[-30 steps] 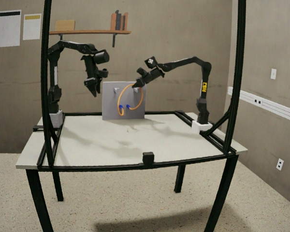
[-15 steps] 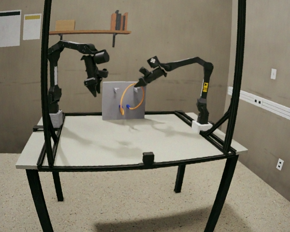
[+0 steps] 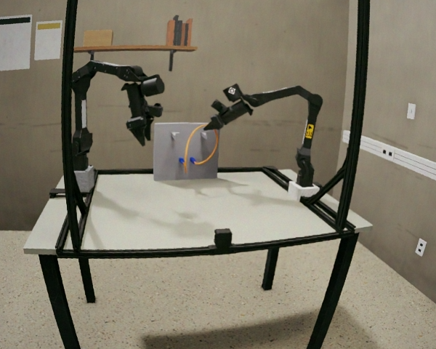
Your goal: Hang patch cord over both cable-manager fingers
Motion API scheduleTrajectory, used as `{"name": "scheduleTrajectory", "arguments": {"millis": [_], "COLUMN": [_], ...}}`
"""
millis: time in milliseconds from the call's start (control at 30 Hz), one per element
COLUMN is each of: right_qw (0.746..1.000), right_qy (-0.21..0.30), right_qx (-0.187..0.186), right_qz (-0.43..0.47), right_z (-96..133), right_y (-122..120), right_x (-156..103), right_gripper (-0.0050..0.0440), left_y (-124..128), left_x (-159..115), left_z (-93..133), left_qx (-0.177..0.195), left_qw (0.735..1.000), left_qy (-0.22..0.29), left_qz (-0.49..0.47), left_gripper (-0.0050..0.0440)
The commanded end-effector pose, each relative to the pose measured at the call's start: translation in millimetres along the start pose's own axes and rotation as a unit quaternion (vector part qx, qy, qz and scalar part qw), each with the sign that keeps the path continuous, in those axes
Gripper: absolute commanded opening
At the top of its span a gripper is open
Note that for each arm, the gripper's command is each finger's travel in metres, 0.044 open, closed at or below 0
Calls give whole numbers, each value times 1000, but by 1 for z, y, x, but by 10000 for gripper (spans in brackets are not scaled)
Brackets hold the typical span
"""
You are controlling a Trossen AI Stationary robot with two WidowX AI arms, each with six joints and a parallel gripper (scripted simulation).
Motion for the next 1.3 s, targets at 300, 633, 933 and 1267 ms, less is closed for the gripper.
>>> {"name": "scheduleTrajectory", "arguments": {"millis": [300,633,933,1267], "right_qw": [1000,1000,1000,1000], "right_qy": [-13,-13,-16,-19], "right_qx": [-3,-4,-6,-9], "right_qz": [1,-1,-7,-15], "right_z": [9,10,11,14], "right_y": [-3,-4,-7,-12], "right_x": [5,4,1,-3], "right_gripper": [25,25,25,25], "left_y": [0,0,0,0], "left_x": [0,0,0,0], "left_z": [7,7,7,7], "left_qx": [-5,-5,-5,-5], "left_qw": [1000,1000,1000,1000], "left_qy": [-10,-10,-10,-10], "left_qz": [1,1,1,1], "left_gripper": [440,440,440,440]}}
Point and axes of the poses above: on each arm, the point midway between the two fingers, 35 mm back from their tips, its own z axis back along the fingers, its own y axis across the jaws, x = y × z, the point moved 4 cm from there along z, back along the fingers, and after that the axes turned 13 degrees about z, right-handed, at the moved point
